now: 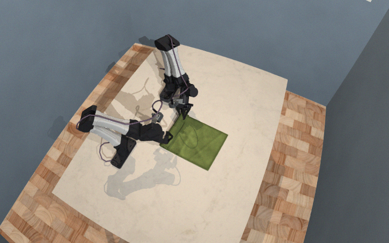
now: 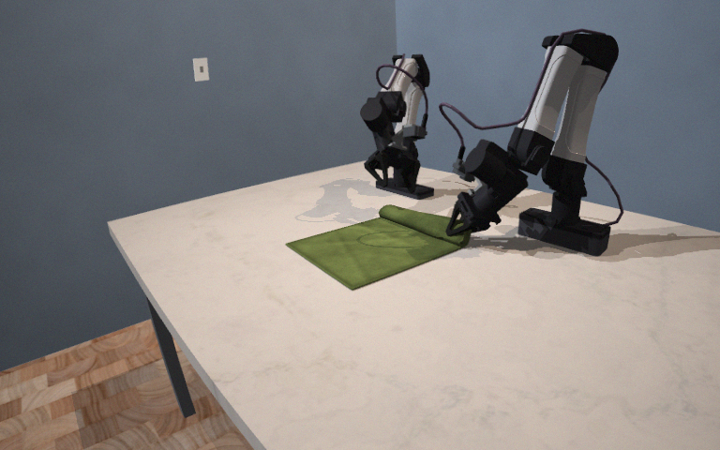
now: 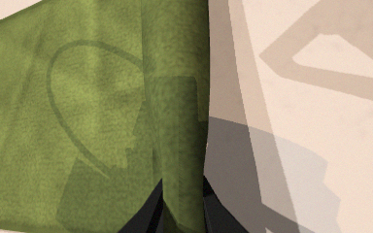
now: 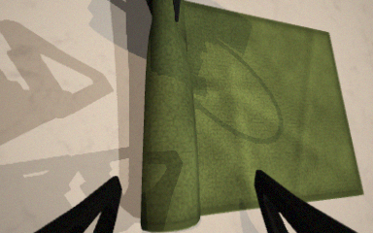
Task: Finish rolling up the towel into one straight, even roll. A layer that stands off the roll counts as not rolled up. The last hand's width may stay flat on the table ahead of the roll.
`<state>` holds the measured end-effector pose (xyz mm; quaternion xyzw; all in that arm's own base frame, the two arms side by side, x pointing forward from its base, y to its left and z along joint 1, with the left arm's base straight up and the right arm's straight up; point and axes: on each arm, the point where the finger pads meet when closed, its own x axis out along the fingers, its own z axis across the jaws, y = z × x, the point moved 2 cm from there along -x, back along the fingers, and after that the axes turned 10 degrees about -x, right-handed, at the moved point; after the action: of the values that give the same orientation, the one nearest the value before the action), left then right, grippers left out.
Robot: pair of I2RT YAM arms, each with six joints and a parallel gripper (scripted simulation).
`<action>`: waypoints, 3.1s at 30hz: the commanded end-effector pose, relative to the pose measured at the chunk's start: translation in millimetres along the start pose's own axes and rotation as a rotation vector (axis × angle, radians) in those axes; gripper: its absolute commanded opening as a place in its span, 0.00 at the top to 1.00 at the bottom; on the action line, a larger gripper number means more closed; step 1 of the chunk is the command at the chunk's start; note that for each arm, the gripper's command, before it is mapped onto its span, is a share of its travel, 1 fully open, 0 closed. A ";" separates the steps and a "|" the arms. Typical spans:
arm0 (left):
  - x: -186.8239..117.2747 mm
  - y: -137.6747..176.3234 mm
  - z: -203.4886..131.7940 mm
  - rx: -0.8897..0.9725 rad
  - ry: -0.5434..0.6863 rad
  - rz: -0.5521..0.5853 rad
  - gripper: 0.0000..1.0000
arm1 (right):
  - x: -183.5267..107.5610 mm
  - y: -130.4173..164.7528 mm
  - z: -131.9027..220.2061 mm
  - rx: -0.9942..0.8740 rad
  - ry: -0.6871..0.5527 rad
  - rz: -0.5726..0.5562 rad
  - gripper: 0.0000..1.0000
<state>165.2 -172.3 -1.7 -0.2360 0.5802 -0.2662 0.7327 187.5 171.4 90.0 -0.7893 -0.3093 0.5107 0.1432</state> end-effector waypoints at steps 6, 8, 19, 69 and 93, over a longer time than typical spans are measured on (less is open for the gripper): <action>1.1 -2.8 4.6 0.011 -0.011 -0.003 0.79 | 2.8 1.7 0.8 -0.007 0.000 0.005 0.02; 1.0 -2.9 4.7 0.005 -0.005 -0.002 0.79 | 2.9 1.7 0.8 -0.007 0.000 0.005 0.02; 0.1 -4.1 7.0 -0.080 0.096 0.017 0.79 | 3.1 3.0 0.0 -0.007 0.001 0.005 0.02; 0.1 -6.7 21.6 -0.717 0.844 0.152 0.79 | 4.0 7.2 -4.3 -0.008 0.000 0.005 0.02; 7.7 0.2 19.4 -0.717 0.844 0.152 0.79 | 42.4 36.8 12.3 -0.021 -0.010 -0.004 0.02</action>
<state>181.5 -177.1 1.0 -0.3045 0.8936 -0.0658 0.3231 194.1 161.8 39.0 -0.7776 -0.3039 0.5340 0.1337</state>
